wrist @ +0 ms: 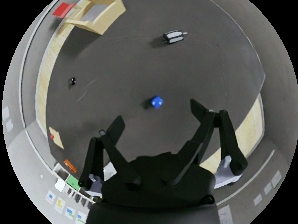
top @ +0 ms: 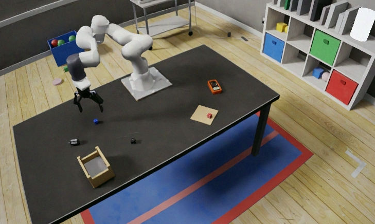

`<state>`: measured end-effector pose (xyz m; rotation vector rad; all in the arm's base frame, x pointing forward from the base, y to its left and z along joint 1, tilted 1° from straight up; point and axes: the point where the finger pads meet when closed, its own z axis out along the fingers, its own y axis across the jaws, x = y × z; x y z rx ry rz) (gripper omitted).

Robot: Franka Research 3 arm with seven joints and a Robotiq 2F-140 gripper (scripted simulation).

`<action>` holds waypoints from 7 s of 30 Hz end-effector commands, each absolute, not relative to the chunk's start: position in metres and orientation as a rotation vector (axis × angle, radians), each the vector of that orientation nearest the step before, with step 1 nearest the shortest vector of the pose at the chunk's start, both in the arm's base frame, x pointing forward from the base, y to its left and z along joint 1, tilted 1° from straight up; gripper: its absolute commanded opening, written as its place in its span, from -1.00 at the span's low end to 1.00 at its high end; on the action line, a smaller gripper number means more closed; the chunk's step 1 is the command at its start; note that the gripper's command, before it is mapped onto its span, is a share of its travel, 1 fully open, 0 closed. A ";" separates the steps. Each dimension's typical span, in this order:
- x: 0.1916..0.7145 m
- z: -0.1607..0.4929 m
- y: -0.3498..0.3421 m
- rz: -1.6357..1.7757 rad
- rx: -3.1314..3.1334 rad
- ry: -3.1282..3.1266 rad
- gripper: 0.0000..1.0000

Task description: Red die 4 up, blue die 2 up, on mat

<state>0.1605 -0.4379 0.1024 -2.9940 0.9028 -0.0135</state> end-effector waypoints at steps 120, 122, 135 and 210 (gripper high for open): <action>0.159 0.052 -0.437 -0.014 -3.127 -0.047 -0.36; 0.159 0.050 -0.437 -0.014 -3.127 -0.047 -0.36; 0.159 0.047 -0.437 -0.014 -3.127 -0.047 -0.36; 0.160 0.047 -0.436 -0.014 -3.127 -0.047 -0.36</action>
